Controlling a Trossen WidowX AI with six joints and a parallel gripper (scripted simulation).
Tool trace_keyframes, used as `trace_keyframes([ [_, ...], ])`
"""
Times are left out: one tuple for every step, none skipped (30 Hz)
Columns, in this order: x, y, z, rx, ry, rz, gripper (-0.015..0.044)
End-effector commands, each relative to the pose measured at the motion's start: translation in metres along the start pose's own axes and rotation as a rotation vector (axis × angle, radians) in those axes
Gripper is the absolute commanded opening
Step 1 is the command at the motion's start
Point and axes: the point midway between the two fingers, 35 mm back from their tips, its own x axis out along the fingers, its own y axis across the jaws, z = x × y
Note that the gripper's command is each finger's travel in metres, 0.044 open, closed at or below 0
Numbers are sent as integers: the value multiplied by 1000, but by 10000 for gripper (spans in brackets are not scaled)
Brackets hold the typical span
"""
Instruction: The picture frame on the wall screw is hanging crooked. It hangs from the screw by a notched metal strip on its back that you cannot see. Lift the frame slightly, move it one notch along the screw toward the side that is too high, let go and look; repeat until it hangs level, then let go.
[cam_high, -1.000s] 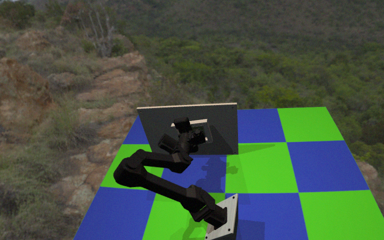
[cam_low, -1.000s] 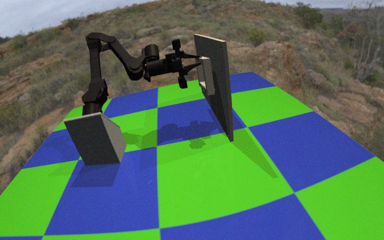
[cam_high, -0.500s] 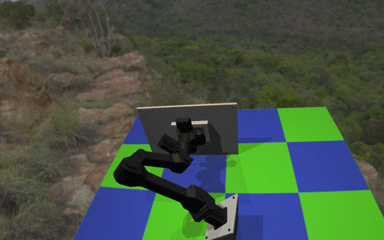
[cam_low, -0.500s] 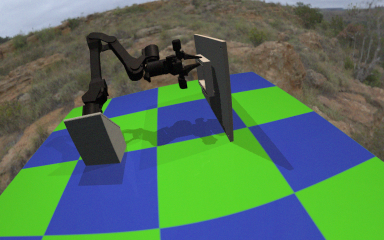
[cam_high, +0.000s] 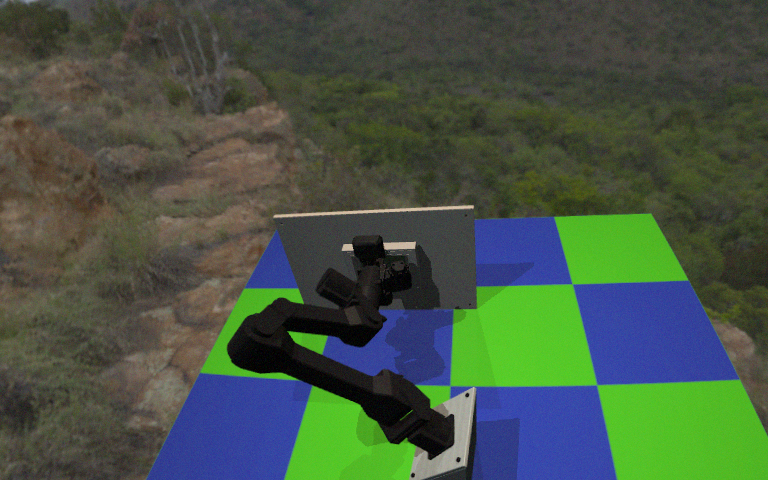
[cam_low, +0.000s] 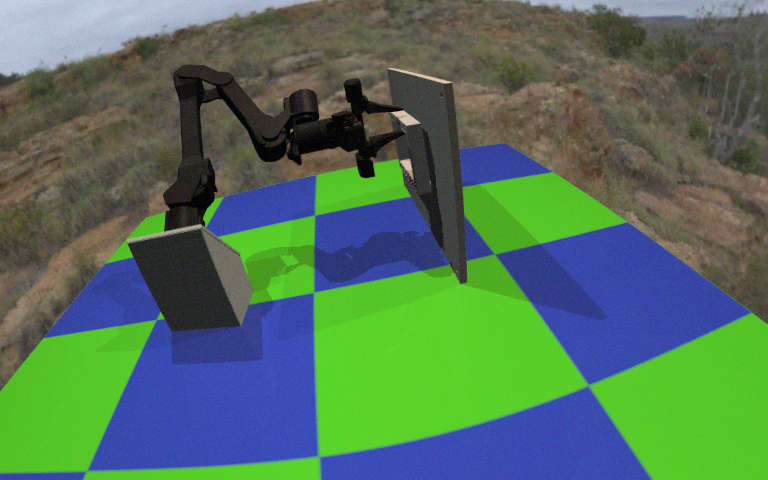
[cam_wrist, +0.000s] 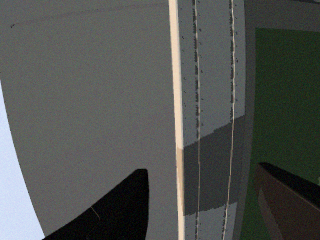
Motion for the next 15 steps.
trace_keyframes([
  [0, 0, 0, -5, 0, 0, 260],
  [-1, 0, -1, -6, 0, 0, 260],
  [-6, 1, -2, -11, 0, 0, 260],
  [-13, 1, -4, -20, -1, 1, 260],
  [-22, 2, -6, -30, -1, 2, 260],
  [-31, 2, -7, -40, -2, 2, 260],
  [-40, 2, -8, -51, -2, 3, 260],
  [-49, 2, -9, -61, -3, 4, 260],
  [-57, 2, -9, -71, -3, 4, 260],
  [-65, 2, -8, -81, -4, 5, 260],
  [-74, 1, -7, -92, -4, 5, 260],
  [-82, 0, -5, -102, -5, 6, 260],
  [-89, -1, -4, -112, -5, 6, 260],
  [-95, -2, -2, -121, -6, 7, 260],
  [-99, -3, 0, -126, -6, 7, 260],
])
